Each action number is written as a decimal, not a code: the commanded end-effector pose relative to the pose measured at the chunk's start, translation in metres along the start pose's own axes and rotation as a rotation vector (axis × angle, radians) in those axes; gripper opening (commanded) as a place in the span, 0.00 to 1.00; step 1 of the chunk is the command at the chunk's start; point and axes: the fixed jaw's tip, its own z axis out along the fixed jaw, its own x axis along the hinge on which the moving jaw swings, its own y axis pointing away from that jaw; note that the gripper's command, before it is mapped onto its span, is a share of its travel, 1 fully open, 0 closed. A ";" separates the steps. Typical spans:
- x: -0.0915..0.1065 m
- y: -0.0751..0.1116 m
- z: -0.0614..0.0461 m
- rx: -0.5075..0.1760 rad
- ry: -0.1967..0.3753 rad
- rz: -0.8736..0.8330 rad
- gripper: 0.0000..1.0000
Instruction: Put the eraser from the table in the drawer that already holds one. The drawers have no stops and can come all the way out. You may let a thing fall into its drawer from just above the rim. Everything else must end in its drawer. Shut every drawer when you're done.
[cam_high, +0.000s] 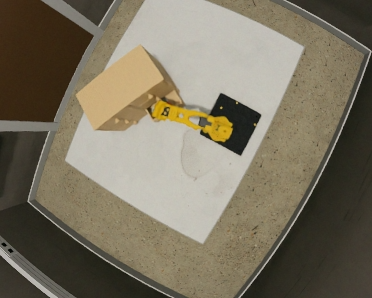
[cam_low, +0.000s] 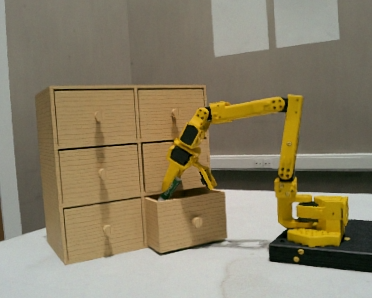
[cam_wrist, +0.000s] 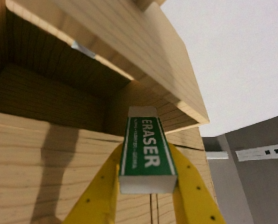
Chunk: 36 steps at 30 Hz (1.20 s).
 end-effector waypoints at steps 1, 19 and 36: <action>-0.007 0.004 0.005 -0.009 -0.033 0.024 0.01; -0.007 0.004 0.005 -0.009 -0.033 0.024 0.16; -0.007 0.004 0.005 -0.009 -0.033 0.024 0.24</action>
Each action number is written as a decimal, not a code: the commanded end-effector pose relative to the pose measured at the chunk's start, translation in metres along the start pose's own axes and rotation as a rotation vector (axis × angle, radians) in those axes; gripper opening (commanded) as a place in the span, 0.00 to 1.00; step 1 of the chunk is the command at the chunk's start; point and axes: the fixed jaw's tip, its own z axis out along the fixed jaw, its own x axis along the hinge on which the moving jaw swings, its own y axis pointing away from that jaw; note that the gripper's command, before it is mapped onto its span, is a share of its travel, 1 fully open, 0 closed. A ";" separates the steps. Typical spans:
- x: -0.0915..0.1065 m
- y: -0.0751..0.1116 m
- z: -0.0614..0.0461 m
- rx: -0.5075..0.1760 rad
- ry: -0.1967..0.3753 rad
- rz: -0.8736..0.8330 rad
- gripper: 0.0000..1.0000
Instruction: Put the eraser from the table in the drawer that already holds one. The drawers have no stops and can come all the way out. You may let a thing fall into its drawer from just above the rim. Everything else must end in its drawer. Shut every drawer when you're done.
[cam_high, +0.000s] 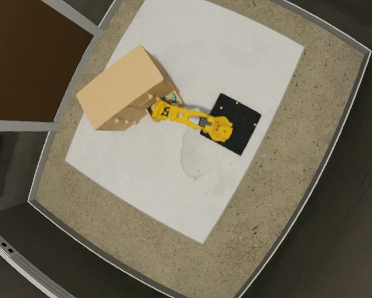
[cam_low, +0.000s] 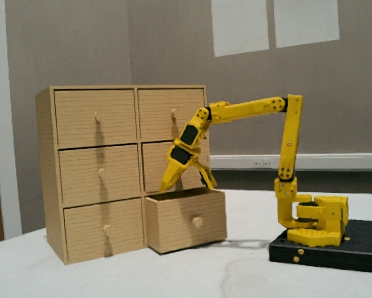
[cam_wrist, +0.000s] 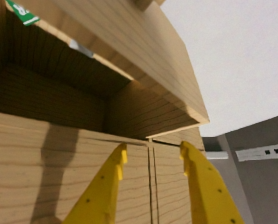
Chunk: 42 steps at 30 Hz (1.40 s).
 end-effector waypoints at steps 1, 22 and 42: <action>-0.007 0.004 0.005 -0.009 -0.033 0.024 0.25; 0.003 0.005 -0.009 -0.009 -0.033 0.042 0.31; 0.012 0.005 -0.026 -0.009 -0.033 0.063 0.31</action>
